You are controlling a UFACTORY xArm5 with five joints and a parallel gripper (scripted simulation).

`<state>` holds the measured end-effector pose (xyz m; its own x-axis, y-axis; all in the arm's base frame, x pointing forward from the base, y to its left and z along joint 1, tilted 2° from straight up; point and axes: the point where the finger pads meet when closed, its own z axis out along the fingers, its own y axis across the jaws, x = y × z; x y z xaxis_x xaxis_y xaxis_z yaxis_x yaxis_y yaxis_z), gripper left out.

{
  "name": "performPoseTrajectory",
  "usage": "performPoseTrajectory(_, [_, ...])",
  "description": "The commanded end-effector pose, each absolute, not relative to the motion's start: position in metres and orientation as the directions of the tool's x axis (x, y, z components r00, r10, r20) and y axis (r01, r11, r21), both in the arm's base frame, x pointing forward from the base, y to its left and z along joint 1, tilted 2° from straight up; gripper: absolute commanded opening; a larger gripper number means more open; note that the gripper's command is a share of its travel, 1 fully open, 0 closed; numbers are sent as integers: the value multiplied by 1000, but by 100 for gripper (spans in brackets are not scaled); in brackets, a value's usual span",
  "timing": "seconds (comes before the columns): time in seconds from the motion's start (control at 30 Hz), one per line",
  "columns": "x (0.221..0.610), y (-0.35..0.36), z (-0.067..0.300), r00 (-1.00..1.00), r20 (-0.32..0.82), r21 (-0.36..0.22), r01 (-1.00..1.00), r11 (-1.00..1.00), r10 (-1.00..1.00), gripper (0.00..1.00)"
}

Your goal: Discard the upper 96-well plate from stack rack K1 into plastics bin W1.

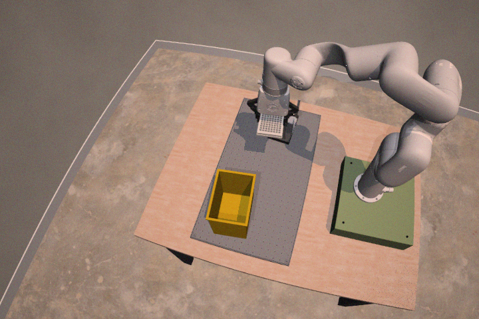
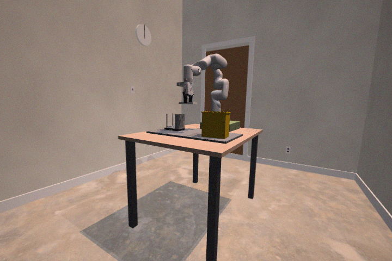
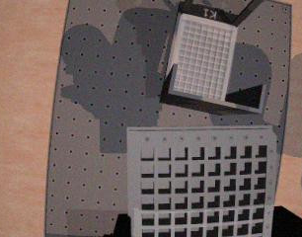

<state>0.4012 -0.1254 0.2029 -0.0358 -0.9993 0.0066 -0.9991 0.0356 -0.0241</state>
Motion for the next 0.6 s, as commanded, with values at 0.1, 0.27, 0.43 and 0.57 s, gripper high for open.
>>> performPoseTrajectory(0.1, [411, -104, 203, -37, 6, -28, -999, 36, -999, 0])
performPoseTrajectory(0.27, [417, -88, 203, -37, 5, -28, -999, 36, -999, 0])
performPoseTrajectory(0.43, [422, -73, 202, -37, 4, -27, -999, 36, -999, 0])
performPoseTrajectory(0.57, [425, -67, 201, -37, 3, -27, -999, 36, -999, 0])
